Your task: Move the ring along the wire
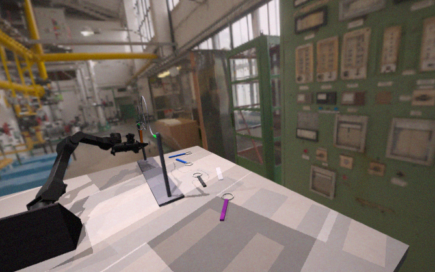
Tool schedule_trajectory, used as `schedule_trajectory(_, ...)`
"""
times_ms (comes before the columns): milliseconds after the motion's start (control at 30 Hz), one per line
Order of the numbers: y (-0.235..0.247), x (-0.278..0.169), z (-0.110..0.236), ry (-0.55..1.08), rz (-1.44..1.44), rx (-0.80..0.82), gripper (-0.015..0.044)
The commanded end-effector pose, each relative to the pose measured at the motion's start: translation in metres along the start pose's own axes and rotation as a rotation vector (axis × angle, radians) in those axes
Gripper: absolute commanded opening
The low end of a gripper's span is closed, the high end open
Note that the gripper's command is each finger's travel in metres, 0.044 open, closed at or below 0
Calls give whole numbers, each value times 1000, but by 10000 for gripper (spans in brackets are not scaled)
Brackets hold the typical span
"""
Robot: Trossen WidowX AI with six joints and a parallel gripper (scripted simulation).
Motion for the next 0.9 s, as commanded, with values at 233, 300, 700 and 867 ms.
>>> schedule_trajectory(233,-3,25,23,165,-9,-39,-150)
schedule_trajectory(300,-5,29,27,199,-6,-48,-150)
schedule_trajectory(700,-15,46,39,319,35,-94,-150)
schedule_trajectory(867,-21,57,45,389,82,-130,-150)
Point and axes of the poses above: the point midway between the two fingers, 35 mm back from their tips, its own z axis back along the fingers, its own y axis across the jaws, x = y × z, the point moved 9 cm from there along z, back along the fingers, and after that the axes turned 15 degrees about -z, right-handed, at the moved point
